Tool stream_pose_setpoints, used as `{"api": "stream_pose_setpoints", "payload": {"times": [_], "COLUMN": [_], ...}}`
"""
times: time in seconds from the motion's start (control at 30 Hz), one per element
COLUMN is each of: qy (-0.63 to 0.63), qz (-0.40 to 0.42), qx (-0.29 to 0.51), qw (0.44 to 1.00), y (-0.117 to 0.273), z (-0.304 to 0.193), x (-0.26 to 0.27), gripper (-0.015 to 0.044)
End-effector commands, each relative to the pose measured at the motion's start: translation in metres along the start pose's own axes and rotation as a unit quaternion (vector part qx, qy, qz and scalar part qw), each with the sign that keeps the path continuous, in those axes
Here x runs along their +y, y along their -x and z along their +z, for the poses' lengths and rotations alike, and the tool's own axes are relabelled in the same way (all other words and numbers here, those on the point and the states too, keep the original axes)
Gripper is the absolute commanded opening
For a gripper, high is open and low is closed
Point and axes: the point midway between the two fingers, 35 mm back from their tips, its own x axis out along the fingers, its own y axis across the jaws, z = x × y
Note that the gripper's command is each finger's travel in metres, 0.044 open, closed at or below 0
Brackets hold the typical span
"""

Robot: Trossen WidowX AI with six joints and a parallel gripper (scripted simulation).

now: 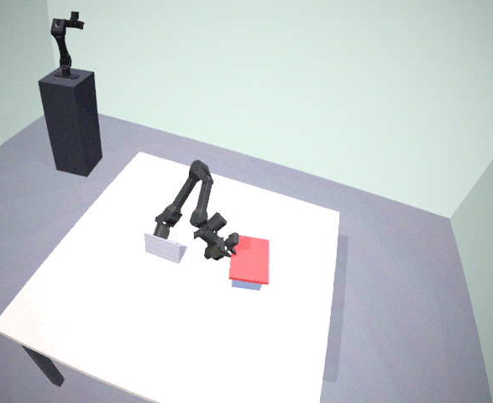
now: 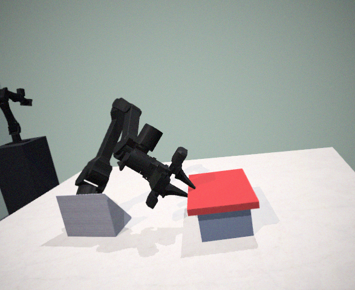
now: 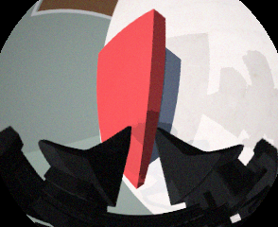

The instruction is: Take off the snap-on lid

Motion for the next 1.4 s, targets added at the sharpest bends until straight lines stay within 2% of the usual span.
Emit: {"api": "stream_pose_setpoints", "payload": {"times": [0.0,1.37], "qy": [0.005,0.001], "qz": [0.007,0.004], "qx": [-0.001,0.000], "qw": [1.000,1.000], "y": [0.0046,0.0077], "z": [0.0003,0.0001], "x": [0.0048,0.0082], "gripper": [0.0000,0.0000]}}
